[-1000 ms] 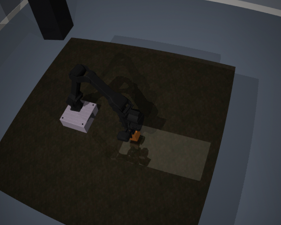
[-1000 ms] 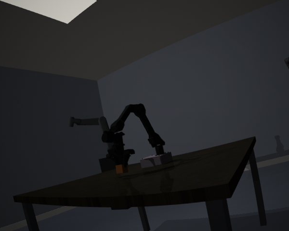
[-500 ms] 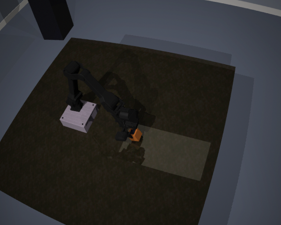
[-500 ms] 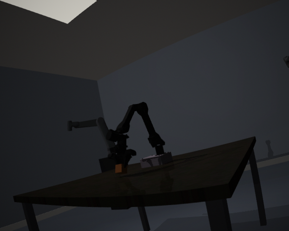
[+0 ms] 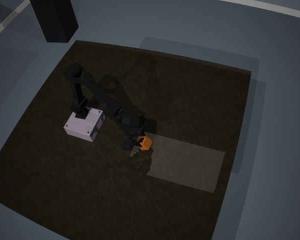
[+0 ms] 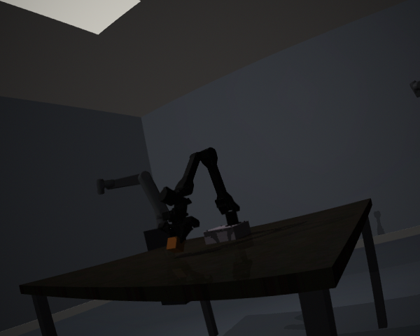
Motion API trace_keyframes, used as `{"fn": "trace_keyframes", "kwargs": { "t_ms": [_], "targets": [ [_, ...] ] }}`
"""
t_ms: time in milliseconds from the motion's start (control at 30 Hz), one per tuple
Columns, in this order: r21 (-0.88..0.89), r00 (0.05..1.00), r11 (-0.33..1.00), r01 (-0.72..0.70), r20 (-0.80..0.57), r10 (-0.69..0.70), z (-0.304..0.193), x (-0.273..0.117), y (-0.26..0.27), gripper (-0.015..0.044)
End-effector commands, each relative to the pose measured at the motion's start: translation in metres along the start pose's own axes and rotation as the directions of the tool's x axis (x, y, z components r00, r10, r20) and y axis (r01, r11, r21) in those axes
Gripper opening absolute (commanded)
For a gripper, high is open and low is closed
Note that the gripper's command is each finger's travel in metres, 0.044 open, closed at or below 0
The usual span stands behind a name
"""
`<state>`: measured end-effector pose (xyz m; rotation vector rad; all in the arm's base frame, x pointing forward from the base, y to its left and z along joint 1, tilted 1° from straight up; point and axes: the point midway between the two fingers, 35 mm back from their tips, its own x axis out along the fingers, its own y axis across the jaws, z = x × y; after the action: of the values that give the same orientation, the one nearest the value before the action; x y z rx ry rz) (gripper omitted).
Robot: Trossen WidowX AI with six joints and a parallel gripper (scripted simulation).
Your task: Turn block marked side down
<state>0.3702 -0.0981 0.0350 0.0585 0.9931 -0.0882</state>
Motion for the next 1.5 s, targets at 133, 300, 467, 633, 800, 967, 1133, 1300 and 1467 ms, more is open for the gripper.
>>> {"fn": "trace_keyframes", "kwargs": {
  "t_ms": [133,300,467,633,800,967,1133,1300,1467],
  "targets": [
    [0.000,0.994,1.000,-0.003,0.105,0.003,-0.001,0.016,-0.001,0.0000],
    [0.002,0.984,1.000,-0.003,0.179,0.003,-0.003,0.025,-0.002,0.0000],
    [0.003,0.968,1.000,-0.004,0.251,0.003,-0.006,0.030,-0.002,0.0000],
    [0.002,0.947,1.000,-0.004,0.322,0.003,-0.009,0.032,-0.002,0.0000],
    [0.000,0.921,1.000,-0.005,0.391,0.004,-0.013,0.031,-0.001,0.0000],
    [-0.003,0.890,1.000,-0.004,0.457,0.006,-0.017,0.027,0.000,0.0000],
    [-0.006,0.873,1.000,-0.004,0.488,0.007,-0.019,0.024,0.001,0.0000],
    [-0.006,0.859,1.000,-0.004,0.512,0.007,-0.018,0.021,0.001,0.0000],
    [-0.006,0.858,1.000,-0.004,0.514,0.007,-0.018,0.021,0.001,0.0000]
  ]
}}
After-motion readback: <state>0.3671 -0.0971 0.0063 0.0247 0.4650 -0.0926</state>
